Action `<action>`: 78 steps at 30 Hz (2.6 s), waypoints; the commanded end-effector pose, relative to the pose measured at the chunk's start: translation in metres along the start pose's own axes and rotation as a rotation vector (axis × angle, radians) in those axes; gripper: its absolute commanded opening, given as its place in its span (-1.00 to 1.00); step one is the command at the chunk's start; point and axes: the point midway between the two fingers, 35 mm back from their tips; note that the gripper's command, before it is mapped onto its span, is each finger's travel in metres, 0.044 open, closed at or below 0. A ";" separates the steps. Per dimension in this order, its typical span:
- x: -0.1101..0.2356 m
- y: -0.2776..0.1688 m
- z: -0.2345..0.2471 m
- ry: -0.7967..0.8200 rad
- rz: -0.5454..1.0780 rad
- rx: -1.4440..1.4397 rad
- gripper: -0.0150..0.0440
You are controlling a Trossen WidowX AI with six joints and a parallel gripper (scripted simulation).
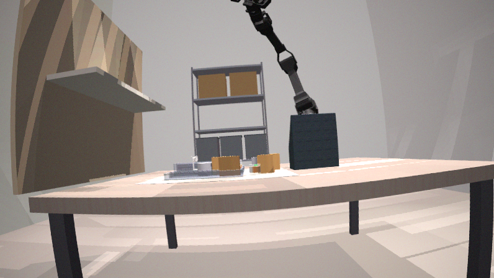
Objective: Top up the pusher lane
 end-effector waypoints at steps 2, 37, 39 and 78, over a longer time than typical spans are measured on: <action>-0.010 -0.073 0.021 0.044 0.193 -0.142 1.00; 0.257 -0.460 0.285 0.148 2.017 -0.687 1.00; 0.265 -0.461 0.289 0.152 2.049 -0.682 1.00; 0.294 -0.509 0.330 0.152 2.052 -0.679 1.00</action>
Point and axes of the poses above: the point midway between the two fingers, 35 mm back from their tips, its own x axis back along the fingers, its own z axis across the jaws, y = z × x, and after that the axes turned 2 degrees about x, right-handed
